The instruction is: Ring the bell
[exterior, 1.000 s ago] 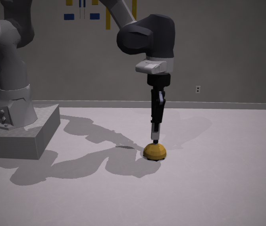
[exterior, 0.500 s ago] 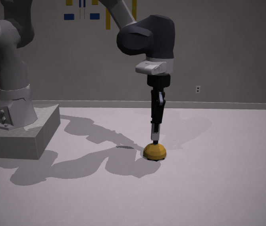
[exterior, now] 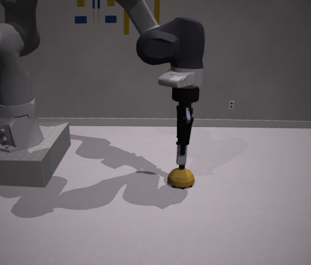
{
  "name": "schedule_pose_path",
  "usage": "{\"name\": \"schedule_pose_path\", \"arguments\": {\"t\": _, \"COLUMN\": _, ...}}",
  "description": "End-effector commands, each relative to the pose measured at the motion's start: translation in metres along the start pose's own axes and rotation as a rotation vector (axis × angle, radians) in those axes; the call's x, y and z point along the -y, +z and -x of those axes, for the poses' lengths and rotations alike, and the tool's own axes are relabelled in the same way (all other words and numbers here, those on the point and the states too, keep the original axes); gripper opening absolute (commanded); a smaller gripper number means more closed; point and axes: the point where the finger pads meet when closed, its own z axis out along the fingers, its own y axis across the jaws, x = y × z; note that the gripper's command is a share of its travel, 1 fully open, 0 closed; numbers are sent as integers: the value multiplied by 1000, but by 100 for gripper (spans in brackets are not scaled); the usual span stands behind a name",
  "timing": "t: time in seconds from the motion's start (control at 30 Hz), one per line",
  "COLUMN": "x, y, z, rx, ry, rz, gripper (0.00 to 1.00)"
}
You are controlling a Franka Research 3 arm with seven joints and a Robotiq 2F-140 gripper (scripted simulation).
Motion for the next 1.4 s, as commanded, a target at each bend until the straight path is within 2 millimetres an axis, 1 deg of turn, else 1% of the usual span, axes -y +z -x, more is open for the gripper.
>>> {"name": "schedule_pose_path", "arguments": {"t": 0.0, "x": 1, "y": 2, "z": 1, "rx": 3, "ry": 7, "rz": -1, "gripper": 0}}
{"name": "schedule_pose_path", "arguments": {"t": 1.0, "x": 1, "y": 2, "z": 1, "rx": 3, "ry": 7, "rz": -1, "gripper": 0}}
{"name": "schedule_pose_path", "arguments": {"t": 1.37, "x": 1, "y": -8, "z": 1, "rx": 3, "ry": 7, "rz": -1, "gripper": 0}}
